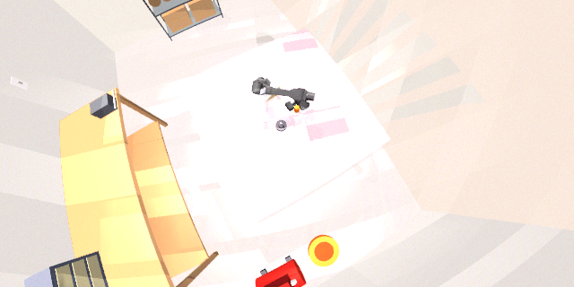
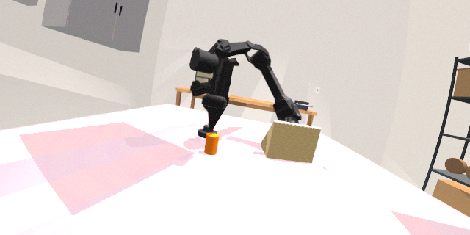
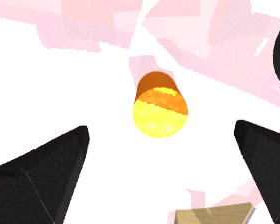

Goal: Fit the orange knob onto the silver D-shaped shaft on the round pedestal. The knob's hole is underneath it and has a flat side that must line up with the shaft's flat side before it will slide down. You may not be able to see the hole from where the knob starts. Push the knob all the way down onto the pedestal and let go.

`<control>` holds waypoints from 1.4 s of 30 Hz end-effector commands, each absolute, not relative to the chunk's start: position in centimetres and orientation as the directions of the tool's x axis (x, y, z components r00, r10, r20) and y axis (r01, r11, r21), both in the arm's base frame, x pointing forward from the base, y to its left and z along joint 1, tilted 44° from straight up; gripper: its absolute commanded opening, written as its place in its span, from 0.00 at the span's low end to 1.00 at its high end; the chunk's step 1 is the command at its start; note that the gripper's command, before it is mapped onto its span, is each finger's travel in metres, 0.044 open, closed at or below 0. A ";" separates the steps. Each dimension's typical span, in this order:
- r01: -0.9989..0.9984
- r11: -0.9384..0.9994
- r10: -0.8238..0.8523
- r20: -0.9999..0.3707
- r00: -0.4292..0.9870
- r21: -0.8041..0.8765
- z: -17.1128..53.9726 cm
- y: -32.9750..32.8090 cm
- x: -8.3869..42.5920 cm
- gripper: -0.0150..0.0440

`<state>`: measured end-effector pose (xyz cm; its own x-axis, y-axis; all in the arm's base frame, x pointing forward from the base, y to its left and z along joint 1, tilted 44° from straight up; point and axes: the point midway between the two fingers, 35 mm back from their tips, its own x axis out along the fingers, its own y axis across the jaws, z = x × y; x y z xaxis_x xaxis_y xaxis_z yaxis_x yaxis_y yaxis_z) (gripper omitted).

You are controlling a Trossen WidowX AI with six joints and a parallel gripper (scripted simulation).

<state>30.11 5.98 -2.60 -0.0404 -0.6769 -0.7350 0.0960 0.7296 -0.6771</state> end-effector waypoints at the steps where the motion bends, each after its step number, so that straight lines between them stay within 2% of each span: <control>1: 0.099 0.728 -0.677 -0.734 -0.053 -0.679 -2.4 6.1 29.9 1.00; 42: 0.099 0.726 -0.679 -0.732 -0.052 -0.680 -7.6 1.2 29.6 1.00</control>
<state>29.80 1.70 -7.14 -0.0501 -0.6742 -0.7368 0.1076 0.7298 -0.6751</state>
